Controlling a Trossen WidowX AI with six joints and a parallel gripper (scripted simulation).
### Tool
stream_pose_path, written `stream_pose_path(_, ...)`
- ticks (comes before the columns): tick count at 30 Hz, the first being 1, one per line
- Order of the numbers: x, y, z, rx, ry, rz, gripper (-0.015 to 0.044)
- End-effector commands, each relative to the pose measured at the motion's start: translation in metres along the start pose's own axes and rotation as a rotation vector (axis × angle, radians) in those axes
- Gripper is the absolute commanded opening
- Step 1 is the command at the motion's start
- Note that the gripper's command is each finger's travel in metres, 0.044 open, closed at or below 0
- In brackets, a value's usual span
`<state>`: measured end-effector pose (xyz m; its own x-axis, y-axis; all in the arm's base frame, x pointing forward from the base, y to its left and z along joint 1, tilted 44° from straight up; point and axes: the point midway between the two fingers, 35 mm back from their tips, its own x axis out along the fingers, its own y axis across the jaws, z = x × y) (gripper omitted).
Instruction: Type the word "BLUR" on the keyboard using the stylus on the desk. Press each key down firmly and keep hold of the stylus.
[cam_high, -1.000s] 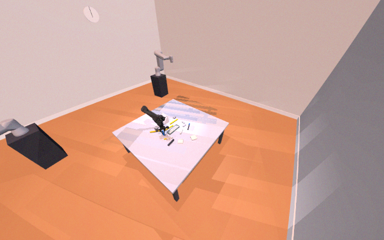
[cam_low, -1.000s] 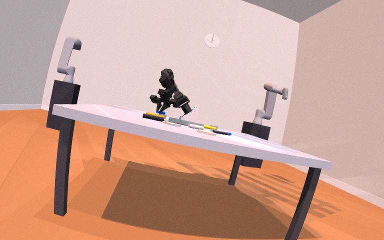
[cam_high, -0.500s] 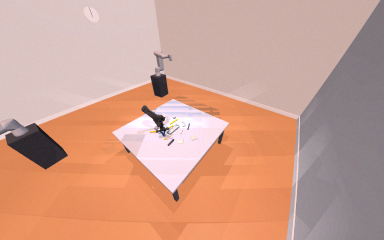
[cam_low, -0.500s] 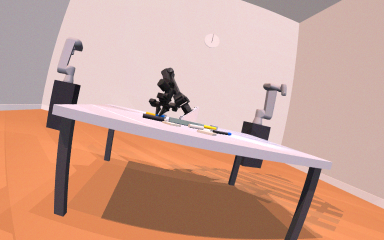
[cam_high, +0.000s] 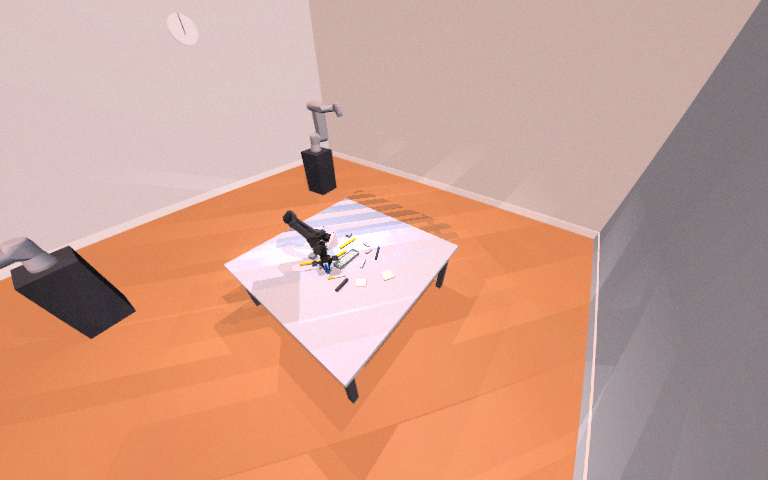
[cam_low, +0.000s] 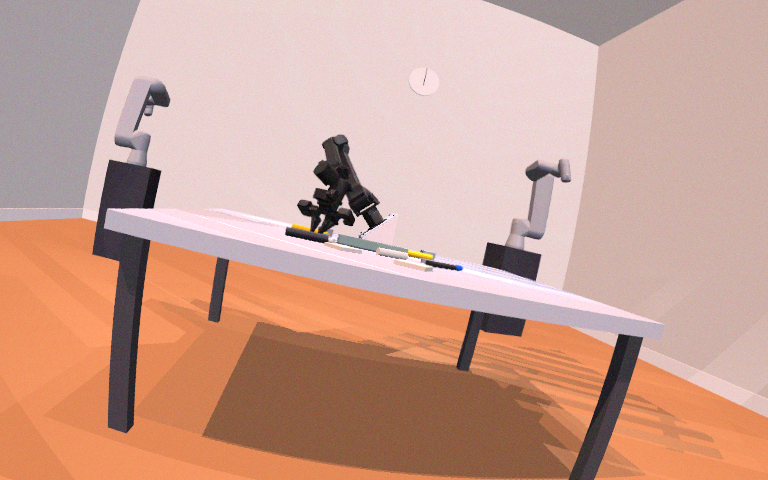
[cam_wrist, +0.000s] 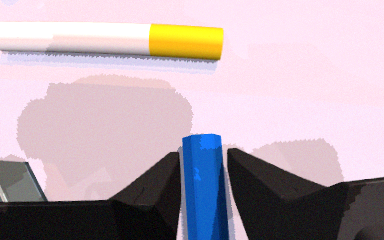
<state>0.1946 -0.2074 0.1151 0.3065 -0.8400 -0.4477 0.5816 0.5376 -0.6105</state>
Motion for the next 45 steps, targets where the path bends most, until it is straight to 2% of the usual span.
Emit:
stream_pose_path(1, 0.0, 0.0, 0.0, 0.001, 0.0, -0.001, 0.015)
stream_pose_path(7, -0.004, 0.001, 0.003, 0.001, 0.002, 0.001, 0.015)
stream_pose_path(14, -0.049, 0.001, 0.029, -0.003, 0.002, 0.005, 0.015)
stream_pose_path(23, -0.047, 0.003, 0.028, -0.031, 0.009, 0.011, 0.015)
stream_pose_path(27, -0.042, 0.006, 0.025, -0.454, 0.118, 0.072, 0.015)
stream_pose_path(32, -0.036, 0.01, 0.019, -1.078, 0.252, 0.245, 0.015)
stream_pose_path(39, -0.034, 0.01, 0.009, -1.89, 0.328, 0.66, 0.015)
stream_pose_path(45, -0.036, 0.007, 0.004, -2.242, 0.294, 0.967, 0.015)
